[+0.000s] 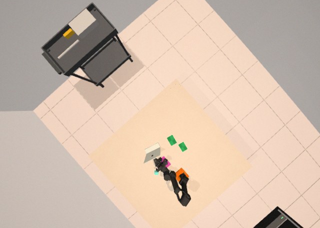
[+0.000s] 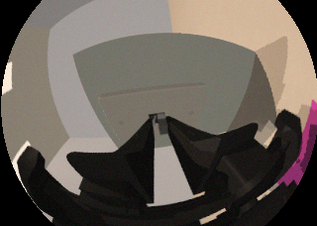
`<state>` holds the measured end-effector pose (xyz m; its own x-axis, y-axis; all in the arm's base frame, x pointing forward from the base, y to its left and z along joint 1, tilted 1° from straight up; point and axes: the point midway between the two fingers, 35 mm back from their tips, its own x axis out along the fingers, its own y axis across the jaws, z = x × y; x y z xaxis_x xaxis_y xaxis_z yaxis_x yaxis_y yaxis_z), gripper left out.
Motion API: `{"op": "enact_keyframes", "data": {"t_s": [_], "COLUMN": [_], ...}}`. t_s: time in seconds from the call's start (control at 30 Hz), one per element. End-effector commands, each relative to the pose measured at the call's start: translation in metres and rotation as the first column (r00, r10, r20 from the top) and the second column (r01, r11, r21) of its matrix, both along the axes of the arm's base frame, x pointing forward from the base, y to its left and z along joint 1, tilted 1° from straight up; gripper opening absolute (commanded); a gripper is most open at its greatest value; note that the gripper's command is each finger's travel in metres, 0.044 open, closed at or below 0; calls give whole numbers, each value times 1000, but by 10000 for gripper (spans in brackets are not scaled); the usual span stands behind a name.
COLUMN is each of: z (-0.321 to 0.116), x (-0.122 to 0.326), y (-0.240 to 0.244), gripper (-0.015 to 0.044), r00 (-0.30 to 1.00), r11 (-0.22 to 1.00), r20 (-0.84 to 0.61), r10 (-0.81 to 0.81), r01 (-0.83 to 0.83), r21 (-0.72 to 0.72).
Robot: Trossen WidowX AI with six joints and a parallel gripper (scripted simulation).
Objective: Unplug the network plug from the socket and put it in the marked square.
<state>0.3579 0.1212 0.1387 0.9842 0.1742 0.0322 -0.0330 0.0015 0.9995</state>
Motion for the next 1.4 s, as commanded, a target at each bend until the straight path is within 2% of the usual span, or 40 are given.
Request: {"op": "enact_keyframes", "data": {"t_s": [0.0, 0.23, 1.37], "z": [-1, -1, -2], "x": [0, 0, -22], "y": [1, 1, 3], "gripper": [44, 0, 0], "r00": [1000, 1000, 1000], "r11": [1000, 1000, 1000], "r20": [-4, -4, -6], "r10": [4, 4, 4], "r01": [-4, -4, -4], "r21": [-3, -3, -3]}}
